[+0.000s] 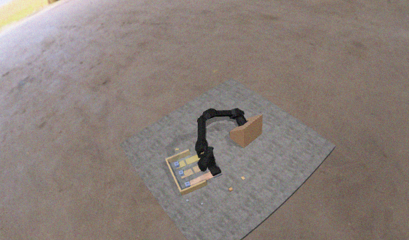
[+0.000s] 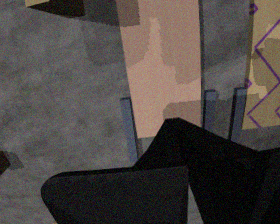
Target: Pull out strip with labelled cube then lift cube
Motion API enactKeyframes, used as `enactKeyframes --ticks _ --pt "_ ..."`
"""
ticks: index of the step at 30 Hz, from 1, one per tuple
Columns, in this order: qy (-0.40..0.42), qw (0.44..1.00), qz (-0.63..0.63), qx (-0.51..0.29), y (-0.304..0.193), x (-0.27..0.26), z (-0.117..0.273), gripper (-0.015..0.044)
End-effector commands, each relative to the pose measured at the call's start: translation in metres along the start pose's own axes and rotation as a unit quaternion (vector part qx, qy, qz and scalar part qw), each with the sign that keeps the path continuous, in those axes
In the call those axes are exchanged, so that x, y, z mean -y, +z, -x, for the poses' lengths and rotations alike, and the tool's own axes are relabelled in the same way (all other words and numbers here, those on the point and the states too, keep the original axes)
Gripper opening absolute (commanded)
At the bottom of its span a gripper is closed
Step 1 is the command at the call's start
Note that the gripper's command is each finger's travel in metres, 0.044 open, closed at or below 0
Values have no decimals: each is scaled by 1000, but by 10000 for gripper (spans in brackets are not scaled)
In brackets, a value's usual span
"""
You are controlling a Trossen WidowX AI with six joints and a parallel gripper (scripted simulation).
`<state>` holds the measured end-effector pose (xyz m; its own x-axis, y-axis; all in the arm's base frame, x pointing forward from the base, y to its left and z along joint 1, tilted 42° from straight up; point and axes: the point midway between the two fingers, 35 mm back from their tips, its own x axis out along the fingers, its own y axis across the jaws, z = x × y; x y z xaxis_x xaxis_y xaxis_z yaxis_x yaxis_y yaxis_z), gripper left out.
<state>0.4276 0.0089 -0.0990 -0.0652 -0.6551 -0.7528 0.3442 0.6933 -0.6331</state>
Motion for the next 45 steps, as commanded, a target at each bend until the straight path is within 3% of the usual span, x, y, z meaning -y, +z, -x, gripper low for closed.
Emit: enactKeyframes --ticks 1,19,45 --pt "-2 1000 4 0 -1 0 -8 0" --pt "-4 1000 4 0 -1 2 -36 0" --pt "-4 1000 4 0 -1 2 -37 0"
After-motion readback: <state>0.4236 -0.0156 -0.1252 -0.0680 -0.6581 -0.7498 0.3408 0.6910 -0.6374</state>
